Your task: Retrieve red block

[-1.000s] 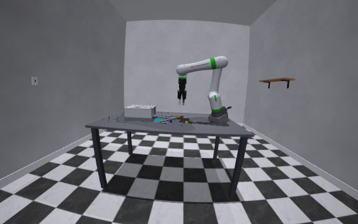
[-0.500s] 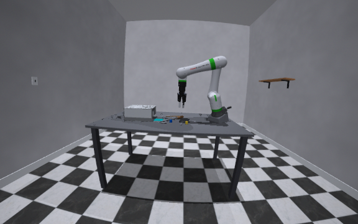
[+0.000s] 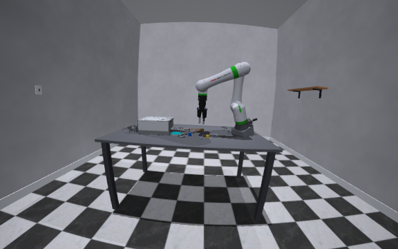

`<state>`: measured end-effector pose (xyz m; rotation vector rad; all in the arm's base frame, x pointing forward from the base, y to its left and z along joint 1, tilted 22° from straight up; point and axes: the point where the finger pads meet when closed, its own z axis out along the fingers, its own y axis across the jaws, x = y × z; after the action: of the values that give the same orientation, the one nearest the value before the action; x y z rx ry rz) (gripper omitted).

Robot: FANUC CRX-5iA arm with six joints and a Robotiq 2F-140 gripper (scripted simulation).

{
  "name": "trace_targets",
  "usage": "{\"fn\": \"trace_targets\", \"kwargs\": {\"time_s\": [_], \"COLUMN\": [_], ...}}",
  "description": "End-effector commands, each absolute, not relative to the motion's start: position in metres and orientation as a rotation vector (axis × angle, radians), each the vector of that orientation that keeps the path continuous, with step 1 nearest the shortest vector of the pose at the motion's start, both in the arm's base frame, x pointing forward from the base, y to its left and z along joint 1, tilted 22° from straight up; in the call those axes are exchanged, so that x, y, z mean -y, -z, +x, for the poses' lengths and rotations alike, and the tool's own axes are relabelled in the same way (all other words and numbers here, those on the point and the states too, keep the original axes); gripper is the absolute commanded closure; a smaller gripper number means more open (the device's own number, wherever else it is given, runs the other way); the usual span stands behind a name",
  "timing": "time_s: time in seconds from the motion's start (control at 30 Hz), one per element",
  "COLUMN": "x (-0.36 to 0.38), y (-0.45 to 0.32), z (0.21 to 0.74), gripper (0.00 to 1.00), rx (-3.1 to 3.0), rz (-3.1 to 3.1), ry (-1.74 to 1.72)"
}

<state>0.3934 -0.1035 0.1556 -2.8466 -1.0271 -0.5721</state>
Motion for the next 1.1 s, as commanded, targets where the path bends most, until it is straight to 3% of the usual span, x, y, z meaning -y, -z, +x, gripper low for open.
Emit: {"fn": "trace_targets", "kwargs": {"time_s": [0.0,1.07], "x": [0.102,0.099], "y": [-0.146,-0.127], "z": [0.397,0.404], "gripper": [0.66,0.66], "rx": [1.027,1.027], "rz": [-2.847,-2.847], "ry": [0.573,0.573]}}
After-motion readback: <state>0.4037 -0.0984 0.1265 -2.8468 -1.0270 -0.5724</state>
